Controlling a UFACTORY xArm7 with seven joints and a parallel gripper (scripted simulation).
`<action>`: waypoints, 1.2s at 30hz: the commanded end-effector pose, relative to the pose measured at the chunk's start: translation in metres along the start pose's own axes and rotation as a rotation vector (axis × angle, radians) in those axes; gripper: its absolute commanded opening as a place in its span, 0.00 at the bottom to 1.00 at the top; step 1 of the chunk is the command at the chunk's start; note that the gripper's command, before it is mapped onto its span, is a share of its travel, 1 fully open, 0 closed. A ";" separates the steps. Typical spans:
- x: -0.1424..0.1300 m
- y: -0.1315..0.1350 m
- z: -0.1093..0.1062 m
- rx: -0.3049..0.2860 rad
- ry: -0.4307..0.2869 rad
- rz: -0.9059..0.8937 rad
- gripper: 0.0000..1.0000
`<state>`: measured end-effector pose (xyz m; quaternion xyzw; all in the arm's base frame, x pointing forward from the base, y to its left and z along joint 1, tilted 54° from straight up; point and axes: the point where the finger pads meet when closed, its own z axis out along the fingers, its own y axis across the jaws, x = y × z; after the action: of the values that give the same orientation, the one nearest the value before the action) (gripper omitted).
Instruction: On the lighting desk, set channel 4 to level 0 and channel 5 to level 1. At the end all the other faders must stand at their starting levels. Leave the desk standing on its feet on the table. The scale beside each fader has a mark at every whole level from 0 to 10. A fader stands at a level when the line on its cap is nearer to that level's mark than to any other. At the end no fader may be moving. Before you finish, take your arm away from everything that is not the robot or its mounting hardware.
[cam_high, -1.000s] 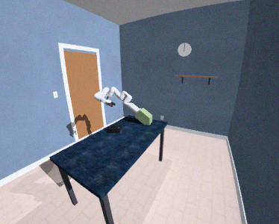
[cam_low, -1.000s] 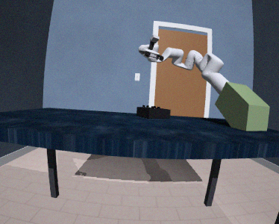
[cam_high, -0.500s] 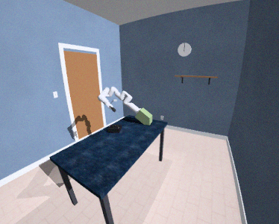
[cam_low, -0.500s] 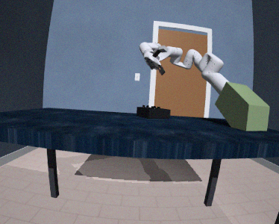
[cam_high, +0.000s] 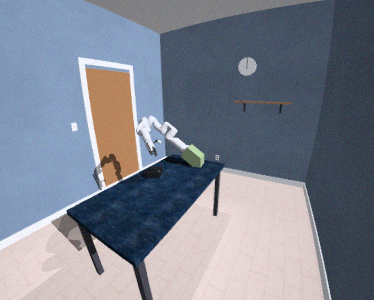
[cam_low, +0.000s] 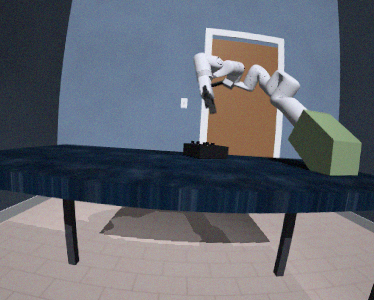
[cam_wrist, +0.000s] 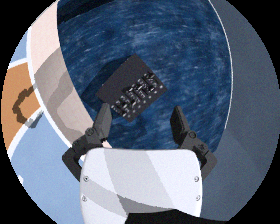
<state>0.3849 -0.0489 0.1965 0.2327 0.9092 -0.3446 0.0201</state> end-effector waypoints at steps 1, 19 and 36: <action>-0.010 -0.003 0.013 0.091 -0.134 -0.162 1.00; -0.021 -0.004 0.019 0.190 -0.246 -0.335 1.00; -0.029 0.000 0.022 0.205 -0.224 -0.364 1.00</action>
<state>0.3994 -0.0740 0.1875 0.0359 0.8891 -0.4537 0.0483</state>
